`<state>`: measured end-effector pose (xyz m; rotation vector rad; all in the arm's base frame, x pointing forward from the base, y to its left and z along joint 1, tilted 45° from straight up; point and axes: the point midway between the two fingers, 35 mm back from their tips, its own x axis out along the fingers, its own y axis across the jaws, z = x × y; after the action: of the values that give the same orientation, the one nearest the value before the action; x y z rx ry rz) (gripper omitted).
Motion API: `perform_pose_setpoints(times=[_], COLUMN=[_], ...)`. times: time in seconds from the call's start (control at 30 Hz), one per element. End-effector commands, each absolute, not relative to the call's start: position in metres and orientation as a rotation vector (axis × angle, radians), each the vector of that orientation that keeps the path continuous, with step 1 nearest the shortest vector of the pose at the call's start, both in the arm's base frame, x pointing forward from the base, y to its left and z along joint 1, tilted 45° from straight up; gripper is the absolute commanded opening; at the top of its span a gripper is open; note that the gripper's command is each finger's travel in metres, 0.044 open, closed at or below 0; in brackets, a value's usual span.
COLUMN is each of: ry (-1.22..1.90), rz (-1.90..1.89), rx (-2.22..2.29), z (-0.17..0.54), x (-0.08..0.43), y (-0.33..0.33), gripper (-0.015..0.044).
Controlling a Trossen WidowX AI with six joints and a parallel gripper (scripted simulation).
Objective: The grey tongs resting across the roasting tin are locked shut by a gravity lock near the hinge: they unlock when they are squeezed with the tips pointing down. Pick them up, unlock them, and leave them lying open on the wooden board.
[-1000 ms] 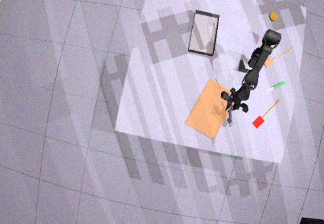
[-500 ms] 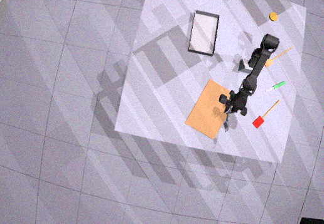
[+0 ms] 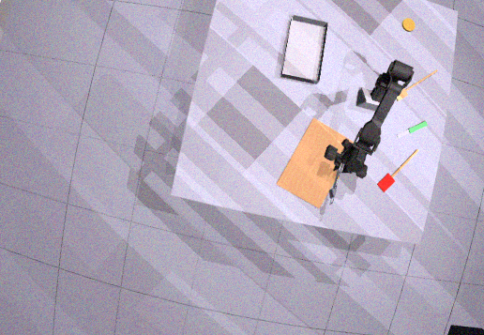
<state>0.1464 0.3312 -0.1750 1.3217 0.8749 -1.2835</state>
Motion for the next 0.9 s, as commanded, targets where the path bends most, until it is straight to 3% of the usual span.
perform_pose_setpoints(times=[0.0,0.87], ry=[0.840,0.609], rz=[-1.305,-1.450], rx=[1.295,1.047], z=[-0.1745,-0.1700], x=[0.1483,0.1483], y=[0.3384,0.3372], gripper=[-0.0150,-0.0150])
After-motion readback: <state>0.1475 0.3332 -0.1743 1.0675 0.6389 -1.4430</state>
